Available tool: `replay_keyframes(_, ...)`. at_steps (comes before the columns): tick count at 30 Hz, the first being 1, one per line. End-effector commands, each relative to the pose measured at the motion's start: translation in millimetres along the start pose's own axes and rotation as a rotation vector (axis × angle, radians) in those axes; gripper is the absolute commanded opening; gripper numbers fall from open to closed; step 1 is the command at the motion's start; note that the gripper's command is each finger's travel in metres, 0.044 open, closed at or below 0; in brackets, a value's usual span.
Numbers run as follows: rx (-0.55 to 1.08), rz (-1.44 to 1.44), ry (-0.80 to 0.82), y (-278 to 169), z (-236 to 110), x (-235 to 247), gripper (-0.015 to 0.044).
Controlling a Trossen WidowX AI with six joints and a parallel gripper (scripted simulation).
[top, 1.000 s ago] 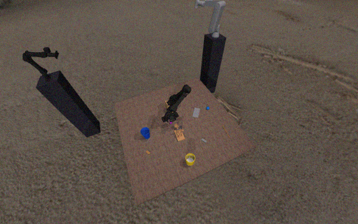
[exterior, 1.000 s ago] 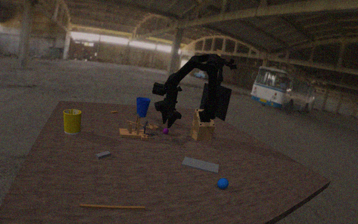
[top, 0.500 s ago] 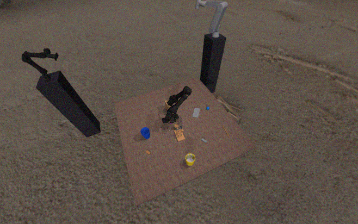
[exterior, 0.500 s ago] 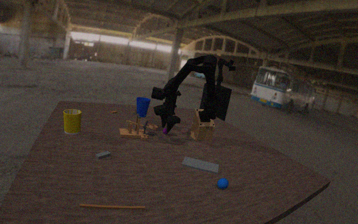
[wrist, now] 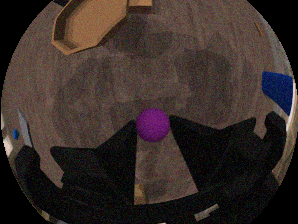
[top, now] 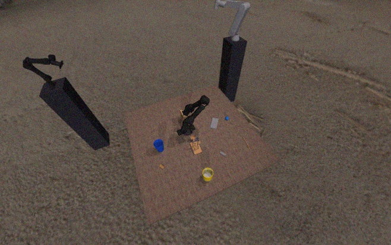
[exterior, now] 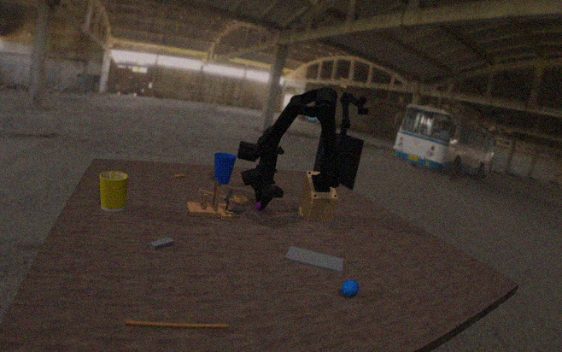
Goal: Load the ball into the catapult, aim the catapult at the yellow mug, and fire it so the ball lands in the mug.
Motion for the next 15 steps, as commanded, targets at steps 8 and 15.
replay_keyframes(8, -0.002, 0.008, 0.002, 2, -7, -1, 0.0000)
replay_keyframes(15, -0.003, 0.010, -0.009, 7, -49, -6, 0.0000)
Point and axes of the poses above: the point midway between the two fingers, 35 mm back from their tips, its own z axis out along the fingers, its own x axis across the jaws, y = z × x, the point moved 9 cm from there along -z, back along the fingers, and after that the axes turned 2 degrees about z, right-handed, at the moved point
